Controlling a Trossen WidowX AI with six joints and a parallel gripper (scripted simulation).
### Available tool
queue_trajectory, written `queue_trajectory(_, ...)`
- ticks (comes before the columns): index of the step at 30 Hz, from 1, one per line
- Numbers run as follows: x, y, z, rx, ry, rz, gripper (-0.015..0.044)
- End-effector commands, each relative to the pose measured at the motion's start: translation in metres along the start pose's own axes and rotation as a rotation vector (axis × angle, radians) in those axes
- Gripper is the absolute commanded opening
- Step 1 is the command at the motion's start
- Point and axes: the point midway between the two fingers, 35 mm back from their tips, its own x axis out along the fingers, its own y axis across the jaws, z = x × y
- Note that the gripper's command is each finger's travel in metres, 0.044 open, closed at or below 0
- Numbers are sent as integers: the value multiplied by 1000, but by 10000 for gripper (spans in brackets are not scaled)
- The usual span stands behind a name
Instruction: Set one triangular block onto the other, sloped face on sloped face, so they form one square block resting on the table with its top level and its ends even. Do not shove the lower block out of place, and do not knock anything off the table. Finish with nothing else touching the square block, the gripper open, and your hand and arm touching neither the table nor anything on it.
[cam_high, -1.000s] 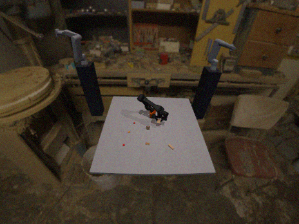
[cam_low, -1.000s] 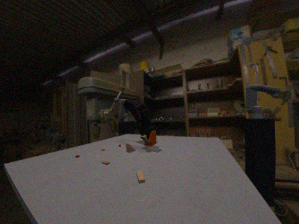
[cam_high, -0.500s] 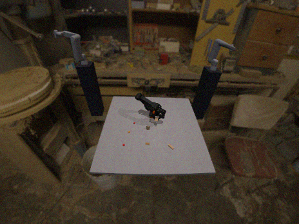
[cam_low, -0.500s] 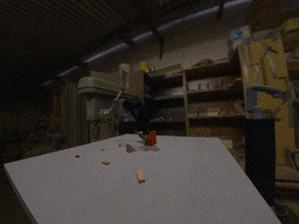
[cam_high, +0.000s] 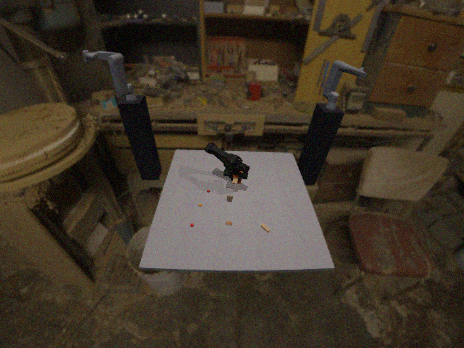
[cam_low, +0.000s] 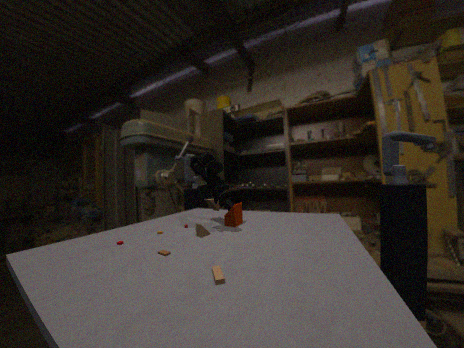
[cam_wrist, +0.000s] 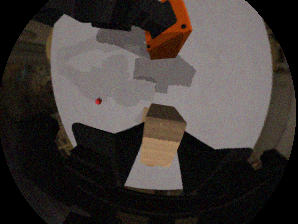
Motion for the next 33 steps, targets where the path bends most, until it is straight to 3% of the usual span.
queue_trajectory(1, -3, 17, 5, -10, -1, 9, 0)
queue_trajectory(8, -3, 27, 6, -11, -2, 9, 0)
queue_trajectory(24, 65, 29, -22, -8, 2, 10, 0)
queue_trajectory(33, 74, 28, -20, -8, 2, 11, 0)
